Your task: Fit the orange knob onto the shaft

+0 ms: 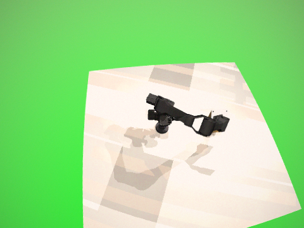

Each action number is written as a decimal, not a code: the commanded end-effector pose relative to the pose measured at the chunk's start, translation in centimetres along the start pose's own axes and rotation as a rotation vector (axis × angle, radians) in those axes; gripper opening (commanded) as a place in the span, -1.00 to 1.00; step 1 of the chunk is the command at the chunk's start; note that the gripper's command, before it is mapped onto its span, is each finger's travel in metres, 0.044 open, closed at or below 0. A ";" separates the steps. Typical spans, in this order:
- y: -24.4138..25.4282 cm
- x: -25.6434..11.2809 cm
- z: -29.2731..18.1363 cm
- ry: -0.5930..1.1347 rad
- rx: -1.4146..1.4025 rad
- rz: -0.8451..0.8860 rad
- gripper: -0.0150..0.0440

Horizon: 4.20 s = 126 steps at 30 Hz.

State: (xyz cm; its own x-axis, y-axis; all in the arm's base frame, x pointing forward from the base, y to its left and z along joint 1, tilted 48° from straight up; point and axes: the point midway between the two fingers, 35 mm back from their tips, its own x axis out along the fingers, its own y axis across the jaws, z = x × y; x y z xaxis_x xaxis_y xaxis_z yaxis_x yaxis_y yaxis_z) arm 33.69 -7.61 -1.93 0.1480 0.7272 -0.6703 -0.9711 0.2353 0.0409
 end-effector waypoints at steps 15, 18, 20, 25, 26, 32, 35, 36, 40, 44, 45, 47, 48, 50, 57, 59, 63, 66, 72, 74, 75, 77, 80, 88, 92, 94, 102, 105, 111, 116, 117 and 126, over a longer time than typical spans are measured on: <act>-0.3 0.0 -0.2 0.000 -0.034 -0.007 -0.49; -0.2 -0.1 -0.2 0.000 -0.034 -0.007 -0.49; -0.2 -0.1 -0.1 0.000 -0.034 -0.007 -0.49; -0.2 0.3 -0.2 0.000 -0.034 -0.007 -0.49; -0.2 0.3 -0.1 0.000 -0.034 -0.007 -0.49; -0.2 0.3 -0.1 0.000 -0.034 -0.007 -0.49; -0.2 0.0 -0.1 0.000 -0.034 -0.007 -0.49; -0.2 -0.1 -0.1 0.000 -0.034 -0.007 -0.49; -0.3 -0.2 -0.1 0.000 -0.060 -0.007 -0.49; -0.4 -0.2 -0.1 0.001 -0.203 -0.007 -0.49; -0.4 -0.3 -0.2 0.001 -0.233 -0.007 -0.49; -0.4 -0.2 -0.2 0.001 -0.243 -0.007 -0.49; -0.4 -0.2 -0.3 0.001 -0.243 -0.007 -0.49; -0.4 -0.2 -0.4 0.001 -0.243 -0.007 -0.49; -0.3 -0.1 -0.3 0.001 -0.243 -0.007 -0.49; -0.2 -0.1 -0.3 0.001 -0.243 -0.007 -0.49; -0.2 -0.1 -0.2 0.001 -0.243 -0.007 -0.49; -0.2 -0.1 -0.2 0.001 -0.243 -0.007 -0.49; -0.3 0.2 -0.1 0.001 -0.243 -0.007 -0.49; -0.3 0.2 -0.1 0.001 -0.243 -0.007 -0.49; -0.2 0.3 -0.1 0.001 -0.243 -0.007 -0.49; -0.2 0.3 -0.1 0.001 -0.243 -0.007 -0.49; -0.2 0.3 -0.1 0.001 -0.243 -0.007 -0.49; 0.0 -0.2 -0.2 0.001 -0.253 -0.007 -0.49; -0.1 -0.2 -0.3 0.002 -0.370 -0.007 -0.49; -0.1 -0.3 -0.3 0.002 -0.442 -0.007 -0.49; -0.4 -0.1 -0.4 0.002 -0.453 -0.007 -0.49; -0.4 -0.1 -0.3 0.002 -0.453 -0.007 -0.49; -0.3 0.0 -0.2 0.002 -0.453 -0.007 -0.49; -0.1 0.1 -0.1 0.002 -0.453 -0.007 -0.49; -0.1 0.0 -0.1 0.002 -0.453 -0.007 -0.49; -0.2 0.3 -0.1 0.002 -0.453 -0.007 -0.49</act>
State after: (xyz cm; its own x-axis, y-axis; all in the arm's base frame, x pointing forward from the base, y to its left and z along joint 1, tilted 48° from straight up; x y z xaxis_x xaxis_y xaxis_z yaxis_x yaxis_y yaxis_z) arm 33.78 -7.56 -2.26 0.1510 0.7243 -0.6727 -0.9549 -0.0691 -0.2888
